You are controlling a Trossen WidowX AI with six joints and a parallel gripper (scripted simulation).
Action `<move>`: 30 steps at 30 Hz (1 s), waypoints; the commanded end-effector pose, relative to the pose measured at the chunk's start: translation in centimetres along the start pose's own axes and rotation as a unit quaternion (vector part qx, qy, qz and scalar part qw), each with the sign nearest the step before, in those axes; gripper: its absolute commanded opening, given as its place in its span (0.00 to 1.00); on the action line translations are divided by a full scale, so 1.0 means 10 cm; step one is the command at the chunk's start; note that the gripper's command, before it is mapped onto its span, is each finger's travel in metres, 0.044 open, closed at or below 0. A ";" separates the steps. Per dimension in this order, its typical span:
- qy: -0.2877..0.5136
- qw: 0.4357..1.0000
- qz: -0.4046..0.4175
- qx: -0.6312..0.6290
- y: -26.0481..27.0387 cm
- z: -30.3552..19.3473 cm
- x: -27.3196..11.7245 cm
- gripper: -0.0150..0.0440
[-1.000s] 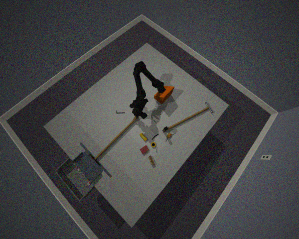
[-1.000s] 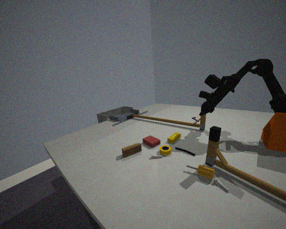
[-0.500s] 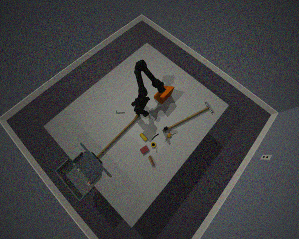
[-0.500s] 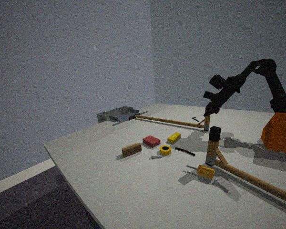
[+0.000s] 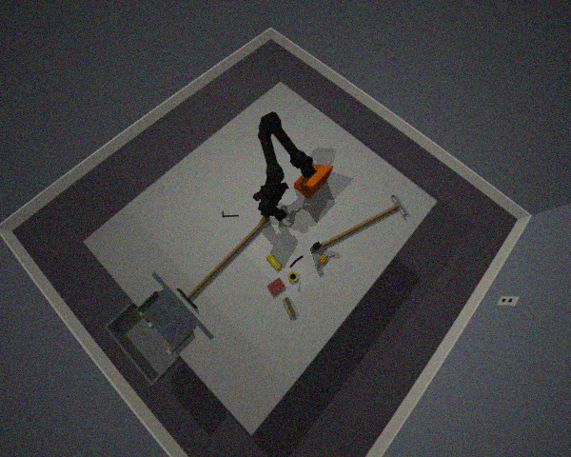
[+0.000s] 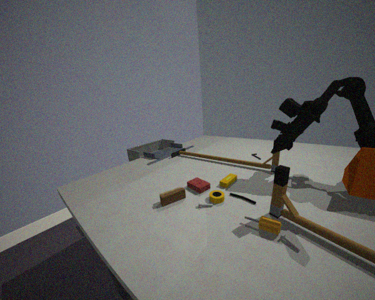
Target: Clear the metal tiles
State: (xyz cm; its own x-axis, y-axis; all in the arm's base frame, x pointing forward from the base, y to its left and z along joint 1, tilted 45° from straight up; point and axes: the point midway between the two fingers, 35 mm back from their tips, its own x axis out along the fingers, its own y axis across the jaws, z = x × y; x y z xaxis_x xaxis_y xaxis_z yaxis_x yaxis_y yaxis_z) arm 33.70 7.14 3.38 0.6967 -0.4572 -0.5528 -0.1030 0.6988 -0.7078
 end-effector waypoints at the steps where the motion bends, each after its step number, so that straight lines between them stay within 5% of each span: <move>1: -0.005 1.000 -0.001 0.003 0.00 0.02 -0.02 0.25; 30: 0.001 1.000 0.000 0.000 0.00 0.00 0.00 0.25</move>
State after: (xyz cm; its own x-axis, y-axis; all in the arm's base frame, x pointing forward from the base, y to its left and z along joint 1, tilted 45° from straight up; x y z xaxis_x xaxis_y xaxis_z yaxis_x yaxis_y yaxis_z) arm 33.67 7.06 3.36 0.6952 -0.4587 -0.5534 -0.1031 0.6983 -0.7083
